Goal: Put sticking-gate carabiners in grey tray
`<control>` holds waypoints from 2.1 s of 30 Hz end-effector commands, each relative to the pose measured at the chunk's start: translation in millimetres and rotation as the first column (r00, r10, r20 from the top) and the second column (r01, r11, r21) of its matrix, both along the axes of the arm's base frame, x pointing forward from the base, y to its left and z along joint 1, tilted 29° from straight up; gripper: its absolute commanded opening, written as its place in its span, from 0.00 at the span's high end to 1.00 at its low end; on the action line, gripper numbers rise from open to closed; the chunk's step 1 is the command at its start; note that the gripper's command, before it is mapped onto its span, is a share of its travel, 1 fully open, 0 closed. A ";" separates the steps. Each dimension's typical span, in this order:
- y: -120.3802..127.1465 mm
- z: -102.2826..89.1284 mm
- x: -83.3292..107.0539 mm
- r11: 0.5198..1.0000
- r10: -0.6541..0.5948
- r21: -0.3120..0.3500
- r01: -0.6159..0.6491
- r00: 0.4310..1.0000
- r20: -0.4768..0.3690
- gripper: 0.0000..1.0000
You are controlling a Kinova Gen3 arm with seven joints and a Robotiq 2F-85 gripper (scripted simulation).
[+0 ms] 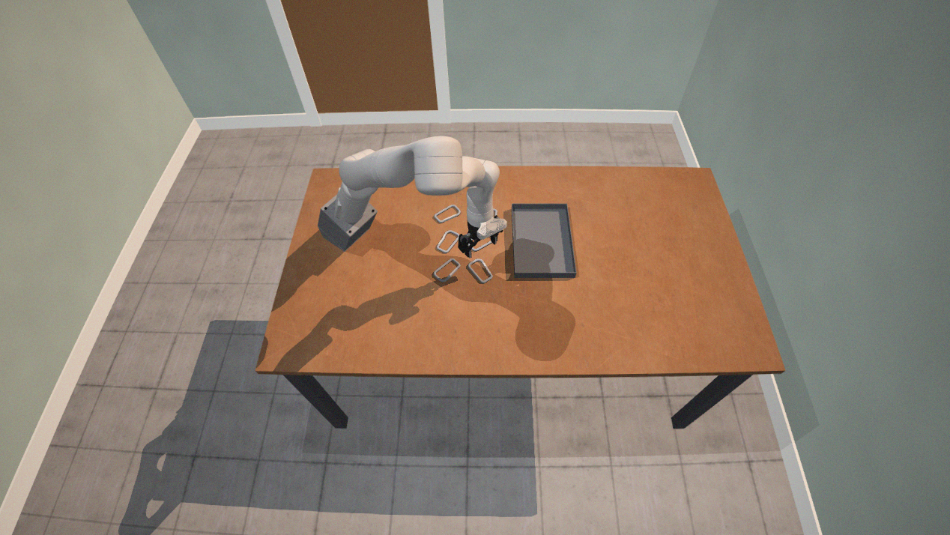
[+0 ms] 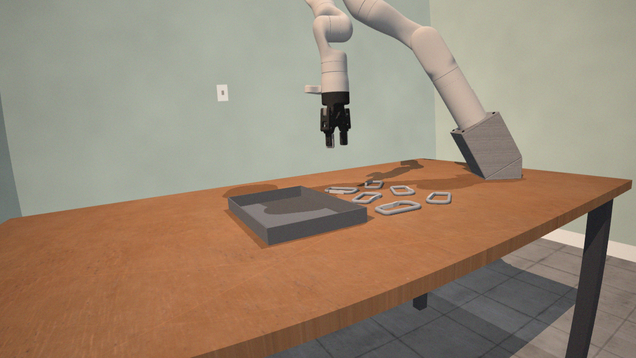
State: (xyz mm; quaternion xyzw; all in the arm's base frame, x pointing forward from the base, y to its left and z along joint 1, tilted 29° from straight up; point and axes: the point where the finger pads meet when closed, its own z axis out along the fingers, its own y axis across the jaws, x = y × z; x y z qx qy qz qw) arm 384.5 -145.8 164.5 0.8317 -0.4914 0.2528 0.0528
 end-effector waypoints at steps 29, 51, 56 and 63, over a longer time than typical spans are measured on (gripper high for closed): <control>-9.5 -38.4 13.7 1.000 0.023 0.016 -0.023 1.000 -0.018 0.00; -25.8 -81.9 31.9 1.000 0.014 0.003 -0.014 1.000 -0.009 0.00; -25.8 -81.9 31.9 1.000 0.014 0.003 -0.014 1.000 -0.009 0.00; -25.8 -81.9 31.9 1.000 0.014 0.003 -0.014 1.000 -0.009 0.00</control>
